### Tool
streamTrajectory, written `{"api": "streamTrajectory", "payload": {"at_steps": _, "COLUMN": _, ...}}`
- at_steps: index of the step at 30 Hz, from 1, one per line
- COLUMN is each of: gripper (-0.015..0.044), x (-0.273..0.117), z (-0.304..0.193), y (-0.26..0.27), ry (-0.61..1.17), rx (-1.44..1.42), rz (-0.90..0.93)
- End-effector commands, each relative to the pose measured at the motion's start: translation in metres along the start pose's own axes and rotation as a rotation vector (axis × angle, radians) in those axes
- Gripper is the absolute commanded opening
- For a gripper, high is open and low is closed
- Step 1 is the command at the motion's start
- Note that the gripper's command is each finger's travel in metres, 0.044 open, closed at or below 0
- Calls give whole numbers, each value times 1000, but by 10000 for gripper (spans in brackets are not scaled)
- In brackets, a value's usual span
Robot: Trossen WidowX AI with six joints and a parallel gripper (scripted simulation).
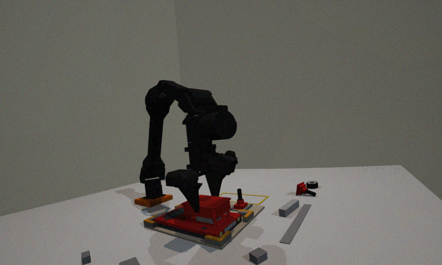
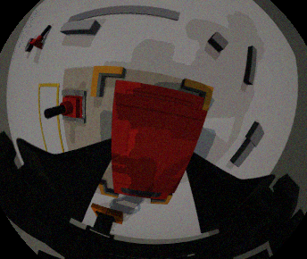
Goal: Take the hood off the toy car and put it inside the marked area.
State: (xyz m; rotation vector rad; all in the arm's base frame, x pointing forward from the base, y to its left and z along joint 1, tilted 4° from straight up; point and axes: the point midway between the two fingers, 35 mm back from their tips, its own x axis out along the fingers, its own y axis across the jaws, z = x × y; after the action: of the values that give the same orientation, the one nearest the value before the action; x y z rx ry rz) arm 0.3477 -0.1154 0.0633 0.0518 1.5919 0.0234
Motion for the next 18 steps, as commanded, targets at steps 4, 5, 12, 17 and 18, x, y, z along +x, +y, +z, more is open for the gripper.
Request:
{"api": "streamTrajectory", "payload": {"at_steps": 4, "gripper": 0, "x": -8, "z": 2, "y": -1, "ry": -10, "rx": -3, "rz": -4}}
{"api": "streamTrajectory", "payload": {"at_steps": 5, "gripper": 0, "x": -9, "z": 2, "y": -1, "ry": -10, "rx": -3, "rz": -4}}
{"api": "streamTrajectory", "payload": {"at_steps": 12, "gripper": 0, "x": -27, "z": 2, "y": -1, "ry": -10, "rx": -3, "rz": -4}}
{"api": "streamTrajectory", "payload": {"at_steps": 17, "gripper": 0, "x": -49, "z": 2, "y": -1, "ry": -10, "rx": -3, "rz": -5}}
{"api": "streamTrajectory", "payload": {"at_steps": 18, "gripper": 0, "x": -52, "z": 1, "y": -1, "ry": -10, "rx": -3, "rz": -5}}
